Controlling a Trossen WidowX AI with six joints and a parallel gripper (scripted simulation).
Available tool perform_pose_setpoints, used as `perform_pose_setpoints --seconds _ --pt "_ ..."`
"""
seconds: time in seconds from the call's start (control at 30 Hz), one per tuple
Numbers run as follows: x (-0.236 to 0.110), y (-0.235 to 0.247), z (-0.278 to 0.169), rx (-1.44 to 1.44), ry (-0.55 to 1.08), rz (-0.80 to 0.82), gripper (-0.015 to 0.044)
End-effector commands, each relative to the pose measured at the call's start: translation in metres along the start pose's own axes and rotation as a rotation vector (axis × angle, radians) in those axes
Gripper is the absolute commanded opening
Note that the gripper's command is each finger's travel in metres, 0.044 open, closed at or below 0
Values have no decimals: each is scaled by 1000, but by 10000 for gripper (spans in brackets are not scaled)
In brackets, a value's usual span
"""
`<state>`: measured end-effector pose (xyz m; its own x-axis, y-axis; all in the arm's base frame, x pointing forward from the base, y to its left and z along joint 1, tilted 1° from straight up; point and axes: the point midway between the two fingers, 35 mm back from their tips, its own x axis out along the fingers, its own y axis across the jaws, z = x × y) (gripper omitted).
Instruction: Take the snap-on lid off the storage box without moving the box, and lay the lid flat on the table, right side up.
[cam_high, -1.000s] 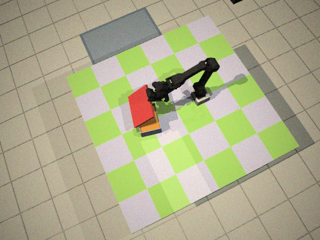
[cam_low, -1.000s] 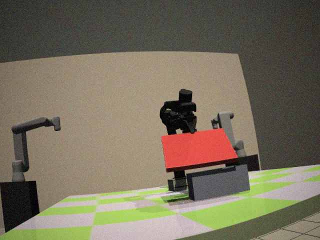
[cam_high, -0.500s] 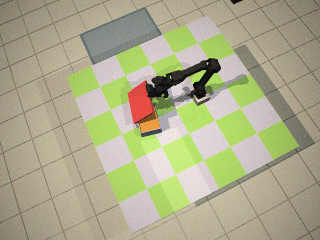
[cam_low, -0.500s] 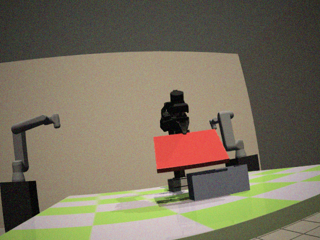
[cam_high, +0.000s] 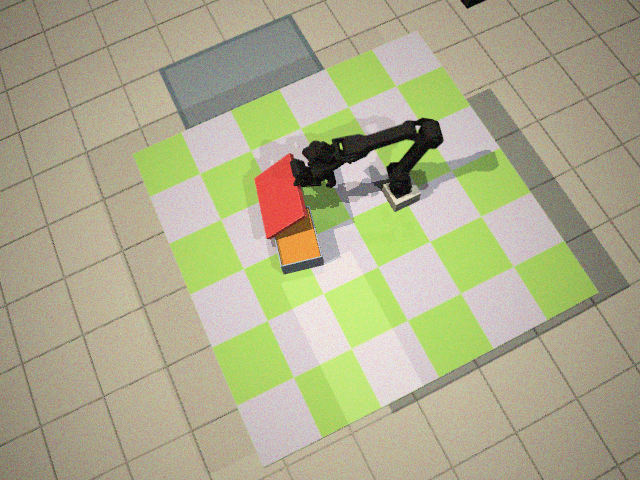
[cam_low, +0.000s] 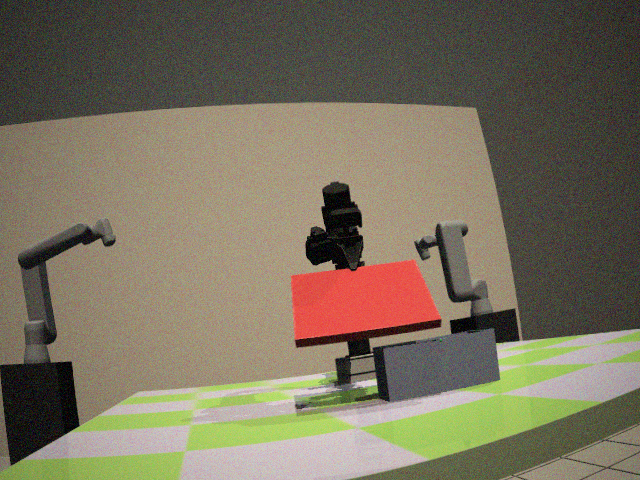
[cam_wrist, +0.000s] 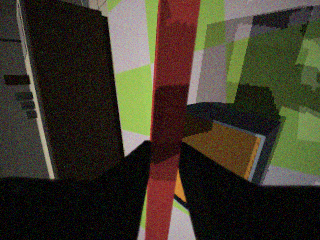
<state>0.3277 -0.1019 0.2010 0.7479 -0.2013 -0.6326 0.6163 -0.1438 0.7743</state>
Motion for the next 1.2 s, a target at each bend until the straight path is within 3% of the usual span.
perform_pose_setpoints --seconds 0.0,1.17 --pt "-2 1 8 -7 4 7 0" --pt "-9 -5 78 -12 0 6 0"
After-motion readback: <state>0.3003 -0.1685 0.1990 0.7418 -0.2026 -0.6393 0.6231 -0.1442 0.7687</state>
